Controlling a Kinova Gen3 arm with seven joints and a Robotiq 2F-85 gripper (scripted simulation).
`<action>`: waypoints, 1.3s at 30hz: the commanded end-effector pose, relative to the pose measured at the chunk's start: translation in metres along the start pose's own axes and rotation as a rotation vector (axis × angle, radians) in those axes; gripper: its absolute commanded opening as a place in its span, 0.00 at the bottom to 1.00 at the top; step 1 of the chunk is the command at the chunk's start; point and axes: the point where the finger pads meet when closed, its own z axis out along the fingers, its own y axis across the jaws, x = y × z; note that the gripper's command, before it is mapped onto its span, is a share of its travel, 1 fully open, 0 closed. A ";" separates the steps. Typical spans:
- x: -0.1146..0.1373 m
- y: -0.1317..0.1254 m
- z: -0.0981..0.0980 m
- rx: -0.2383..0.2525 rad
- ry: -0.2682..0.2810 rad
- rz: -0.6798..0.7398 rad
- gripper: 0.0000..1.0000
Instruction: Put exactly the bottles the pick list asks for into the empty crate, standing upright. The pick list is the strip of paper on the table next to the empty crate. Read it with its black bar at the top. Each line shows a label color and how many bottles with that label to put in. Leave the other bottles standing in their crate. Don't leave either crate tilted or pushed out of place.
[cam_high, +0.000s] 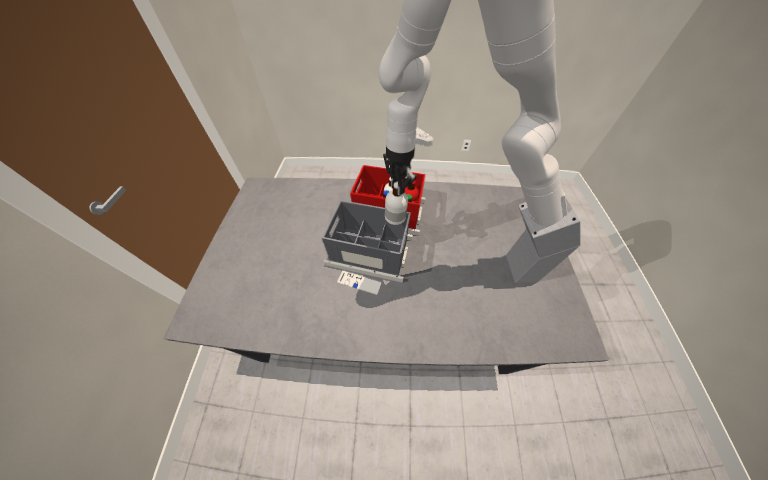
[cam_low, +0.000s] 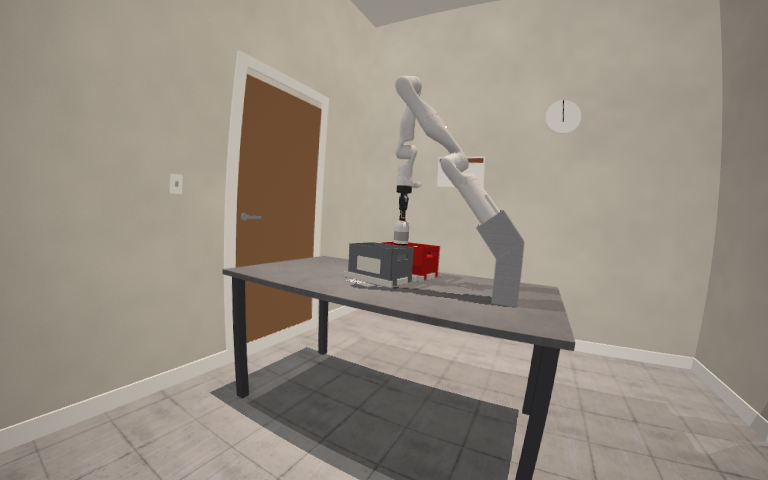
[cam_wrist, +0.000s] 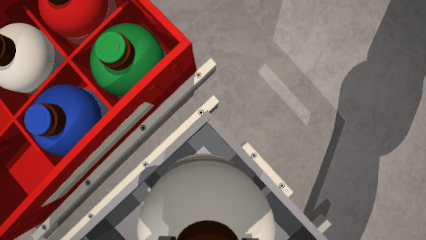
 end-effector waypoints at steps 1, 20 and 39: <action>0.000 0.000 0.000 0.001 0.000 0.000 0.10; 0.000 0.000 0.016 0.001 0.000 0.000 0.10; 0.000 0.000 0.033 0.001 0.000 0.000 0.10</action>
